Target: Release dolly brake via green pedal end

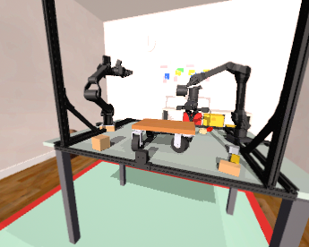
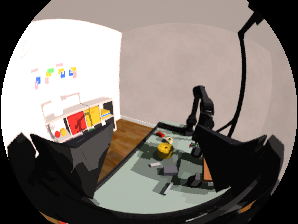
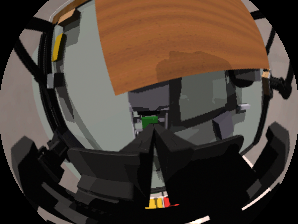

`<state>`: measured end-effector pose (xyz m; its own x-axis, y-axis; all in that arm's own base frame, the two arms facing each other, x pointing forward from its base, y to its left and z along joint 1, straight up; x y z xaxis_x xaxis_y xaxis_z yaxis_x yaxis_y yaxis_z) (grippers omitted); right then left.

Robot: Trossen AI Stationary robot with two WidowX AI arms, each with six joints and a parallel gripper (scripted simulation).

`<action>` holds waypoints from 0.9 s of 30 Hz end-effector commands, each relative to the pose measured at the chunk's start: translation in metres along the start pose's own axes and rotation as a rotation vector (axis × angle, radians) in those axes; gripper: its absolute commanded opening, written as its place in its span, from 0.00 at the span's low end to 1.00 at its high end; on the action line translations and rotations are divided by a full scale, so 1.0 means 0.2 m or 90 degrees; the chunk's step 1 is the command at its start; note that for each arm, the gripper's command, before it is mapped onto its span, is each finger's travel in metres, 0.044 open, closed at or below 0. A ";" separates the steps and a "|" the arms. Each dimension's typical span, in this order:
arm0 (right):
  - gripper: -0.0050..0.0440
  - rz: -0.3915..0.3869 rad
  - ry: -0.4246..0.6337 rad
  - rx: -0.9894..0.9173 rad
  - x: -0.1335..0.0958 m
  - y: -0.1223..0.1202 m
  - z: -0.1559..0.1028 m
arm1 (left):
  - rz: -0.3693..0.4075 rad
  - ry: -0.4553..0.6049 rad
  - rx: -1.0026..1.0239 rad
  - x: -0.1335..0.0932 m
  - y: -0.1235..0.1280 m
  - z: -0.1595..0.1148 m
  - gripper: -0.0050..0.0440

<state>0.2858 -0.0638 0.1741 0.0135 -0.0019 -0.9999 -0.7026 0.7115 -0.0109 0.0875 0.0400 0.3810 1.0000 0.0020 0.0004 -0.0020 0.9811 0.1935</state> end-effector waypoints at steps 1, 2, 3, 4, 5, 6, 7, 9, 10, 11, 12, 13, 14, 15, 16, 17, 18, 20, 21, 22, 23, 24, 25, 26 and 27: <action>0.10 0.007 0.005 0.000 0.03 0.00 0.00 | -0.001 0.000 -0.002 0.00 0.00 0.00 1.00; 0.10 0.007 0.005 0.000 0.04 0.00 0.00 | -0.001 0.000 -0.002 0.00 0.00 0.00 1.00; 0.10 0.007 0.005 0.000 0.04 0.00 0.00 | -0.001 0.000 -0.002 0.00 0.00 0.00 1.00; 0.10 0.007 0.005 0.000 0.04 0.00 0.00 | -0.001 0.000 -0.002 0.00 0.00 0.00 1.00; 0.10 0.007 0.005 0.000 0.04 0.00 0.00 | -0.001 0.000 -0.002 0.00 0.00 0.00 1.00; 0.10 0.007 0.005 0.000 0.04 0.00 0.00 | -0.001 0.000 -0.002 0.00 0.00 0.00 1.00; 0.10 0.007 0.005 0.000 0.05 0.00 0.00 | -0.001 0.000 -0.002 0.00 0.00 0.00 1.00; 0.10 0.007 0.005 0.000 0.05 0.00 0.00 | -0.001 0.000 -0.002 0.00 0.00 0.00 1.00; 0.10 0.007 0.005 0.000 0.06 0.01 0.00 | -0.001 0.000 -0.002 0.00 0.00 0.00 1.00; 0.10 0.007 0.005 0.000 0.06 0.01 0.00 | -0.001 0.000 -0.002 0.00 0.00 0.00 1.00; 0.10 0.007 0.005 0.000 0.06 0.01 0.00 | -0.001 0.000 -0.002 0.00 0.00 0.00 1.00; 0.10 0.007 0.005 0.000 0.07 0.01 0.00 | -0.001 0.000 -0.002 0.00 0.00 0.00 1.00; 0.10 0.007 0.005 0.000 0.07 0.01 0.00 | -0.001 0.000 -0.002 0.00 0.00 0.00 1.00; 0.10 0.007 0.005 0.000 0.07 0.01 0.00 | -0.001 0.000 -0.002 0.00 0.00 0.00 1.00; 0.10 0.007 0.005 0.000 0.08 0.01 0.00 | -0.001 0.000 -0.002 0.00 0.00 0.00 1.00; 0.10 0.007 0.005 0.000 0.08 0.01 0.00 | -0.001 0.000 -0.002 0.00 0.00 0.00 1.00; 0.10 0.007 0.005 0.000 0.08 0.01 0.00 | -0.001 0.000 -0.002 0.00 0.00 0.00 1.00; 0.10 0.007 0.005 0.000 0.09 0.01 0.00 | -0.001 0.000 -0.002 0.00 0.00 0.00 1.00; 0.10 0.007 0.005 0.000 0.09 0.01 0.00 | -0.001 0.000 -0.002 0.00 0.00 0.00 1.00; 0.10 0.007 0.005 0.000 0.09 0.01 0.00 | -0.001 0.000 -0.002 0.00 0.00 0.00 1.00; 0.10 0.007 0.005 0.000 0.09 0.01 0.00 | -0.001 0.000 -0.002 0.00 0.00 0.00 1.00; 0.10 0.007 0.005 0.000 0.10 0.01 0.00 | -0.001 0.000 -0.002 0.00 0.00 0.00 1.00; 0.10 0.007 0.005 0.000 0.10 0.01 0.00 | -0.001 0.000 -0.002 0.00 0.00 0.00 1.00; 0.10 0.007 0.005 0.000 0.10 0.01 0.00 | -0.001 0.000 -0.002 0.00 0.00 0.00 1.00; 0.10 0.007 0.005 0.000 0.10 0.01 0.00 | -0.001 0.000 -0.002 0.00 0.00 0.00 1.00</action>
<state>0.2872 -0.0631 0.1602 0.0182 -0.0029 -0.9998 -0.7044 0.7097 -0.0149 0.0875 0.0398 0.3812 1.0000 0.0013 0.0005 -0.0014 0.9811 0.1937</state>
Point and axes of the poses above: on each arm, the point midway between the two fingers, 35 mm back from their tips, its own x axis out along the fingers, its own y axis across the jaws, z = x × y, the point moved 7 cm from there along -x, back along the fingers, and after that the axes turned 11 degrees about x, right-handed, at the moved point
